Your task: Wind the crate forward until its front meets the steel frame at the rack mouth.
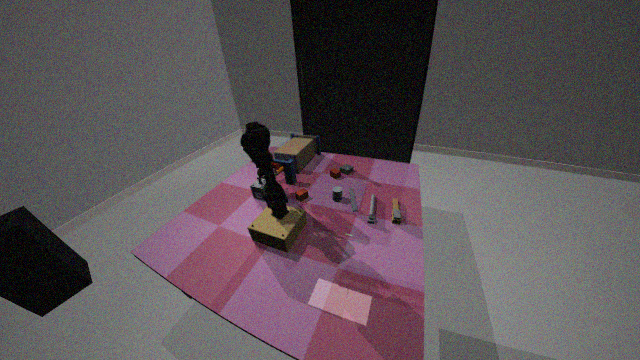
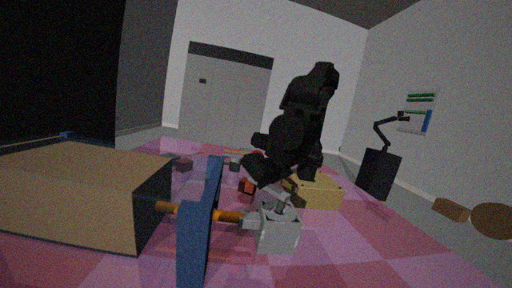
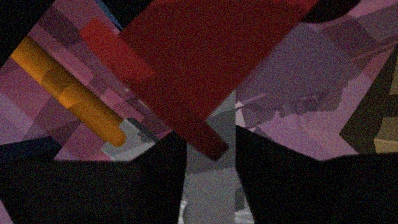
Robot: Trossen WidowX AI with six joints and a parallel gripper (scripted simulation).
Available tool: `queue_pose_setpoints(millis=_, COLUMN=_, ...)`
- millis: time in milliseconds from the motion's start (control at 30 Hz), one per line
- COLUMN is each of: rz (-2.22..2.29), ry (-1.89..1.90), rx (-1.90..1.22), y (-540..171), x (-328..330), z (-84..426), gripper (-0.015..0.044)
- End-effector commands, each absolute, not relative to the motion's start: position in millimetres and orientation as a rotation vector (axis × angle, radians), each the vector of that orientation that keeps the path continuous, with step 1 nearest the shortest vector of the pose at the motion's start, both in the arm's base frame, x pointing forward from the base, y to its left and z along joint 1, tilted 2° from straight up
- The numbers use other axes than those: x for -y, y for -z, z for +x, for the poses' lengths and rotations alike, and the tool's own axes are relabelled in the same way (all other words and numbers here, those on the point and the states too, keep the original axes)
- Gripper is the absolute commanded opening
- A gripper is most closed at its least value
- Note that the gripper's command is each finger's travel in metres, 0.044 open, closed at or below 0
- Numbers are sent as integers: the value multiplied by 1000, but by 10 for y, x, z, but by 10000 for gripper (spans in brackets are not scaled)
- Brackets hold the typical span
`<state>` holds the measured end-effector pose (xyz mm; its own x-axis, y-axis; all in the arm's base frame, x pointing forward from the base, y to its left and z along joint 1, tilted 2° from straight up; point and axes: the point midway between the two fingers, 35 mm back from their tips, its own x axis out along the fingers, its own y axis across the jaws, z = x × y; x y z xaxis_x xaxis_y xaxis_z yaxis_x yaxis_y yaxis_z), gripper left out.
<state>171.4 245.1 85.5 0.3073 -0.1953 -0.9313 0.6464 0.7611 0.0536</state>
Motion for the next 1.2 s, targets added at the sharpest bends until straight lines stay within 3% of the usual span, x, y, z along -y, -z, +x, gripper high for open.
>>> queue_pose_setpoints(millis=0, rz=465, ry=582, rx=-1131, y=-846, x=-2456, z=1712, gripper=0)
queue_pose_setpoints(millis=1167, rz=464, ry=582, rx=-1131, y=-769, x=-2461, z=1712, gripper=0)
